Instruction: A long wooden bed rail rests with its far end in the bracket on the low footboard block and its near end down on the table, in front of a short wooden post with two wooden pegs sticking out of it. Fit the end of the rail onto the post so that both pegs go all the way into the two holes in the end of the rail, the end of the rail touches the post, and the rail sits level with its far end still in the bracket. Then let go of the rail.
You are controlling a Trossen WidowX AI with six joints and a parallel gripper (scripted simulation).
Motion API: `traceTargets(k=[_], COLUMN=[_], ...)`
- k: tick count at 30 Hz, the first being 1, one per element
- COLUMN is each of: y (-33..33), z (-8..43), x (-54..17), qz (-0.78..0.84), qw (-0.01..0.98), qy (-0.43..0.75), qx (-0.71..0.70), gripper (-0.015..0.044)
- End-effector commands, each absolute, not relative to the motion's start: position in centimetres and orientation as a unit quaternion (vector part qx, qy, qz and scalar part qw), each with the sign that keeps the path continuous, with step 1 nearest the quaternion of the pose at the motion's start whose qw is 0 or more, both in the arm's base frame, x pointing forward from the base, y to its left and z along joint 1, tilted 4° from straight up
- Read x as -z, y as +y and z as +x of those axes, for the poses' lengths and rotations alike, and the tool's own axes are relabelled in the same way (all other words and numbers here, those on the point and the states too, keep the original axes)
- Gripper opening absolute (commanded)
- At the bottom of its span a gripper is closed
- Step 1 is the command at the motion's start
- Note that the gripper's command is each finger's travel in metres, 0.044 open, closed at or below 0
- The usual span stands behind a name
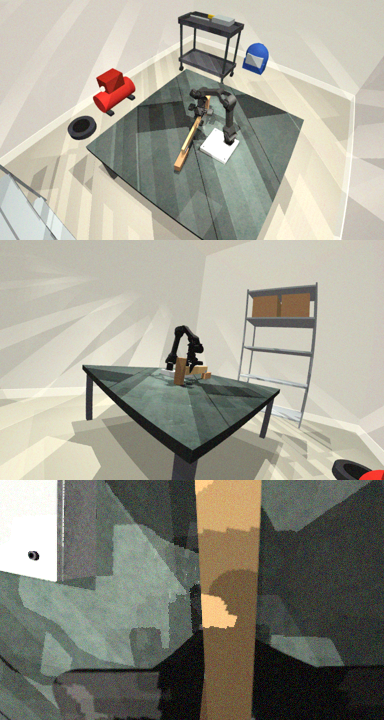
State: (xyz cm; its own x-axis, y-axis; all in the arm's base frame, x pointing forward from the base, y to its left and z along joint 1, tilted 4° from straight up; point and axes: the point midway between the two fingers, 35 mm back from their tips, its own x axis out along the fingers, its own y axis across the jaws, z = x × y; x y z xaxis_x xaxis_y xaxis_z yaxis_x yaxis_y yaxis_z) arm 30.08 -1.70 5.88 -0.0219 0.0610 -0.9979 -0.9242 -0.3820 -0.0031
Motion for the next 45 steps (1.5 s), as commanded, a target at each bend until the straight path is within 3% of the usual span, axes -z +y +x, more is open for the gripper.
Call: traceTargets(k=[1,45], y=[-2.0,-3.2], z=[30.4,30.9], x=[-6.1,-6.0], qz=[-0.573,-0.573], qw=[0.407,0.407], qy=[0.378,0.378], qx=[-0.602,-0.602], gripper=[0.0,0.0])
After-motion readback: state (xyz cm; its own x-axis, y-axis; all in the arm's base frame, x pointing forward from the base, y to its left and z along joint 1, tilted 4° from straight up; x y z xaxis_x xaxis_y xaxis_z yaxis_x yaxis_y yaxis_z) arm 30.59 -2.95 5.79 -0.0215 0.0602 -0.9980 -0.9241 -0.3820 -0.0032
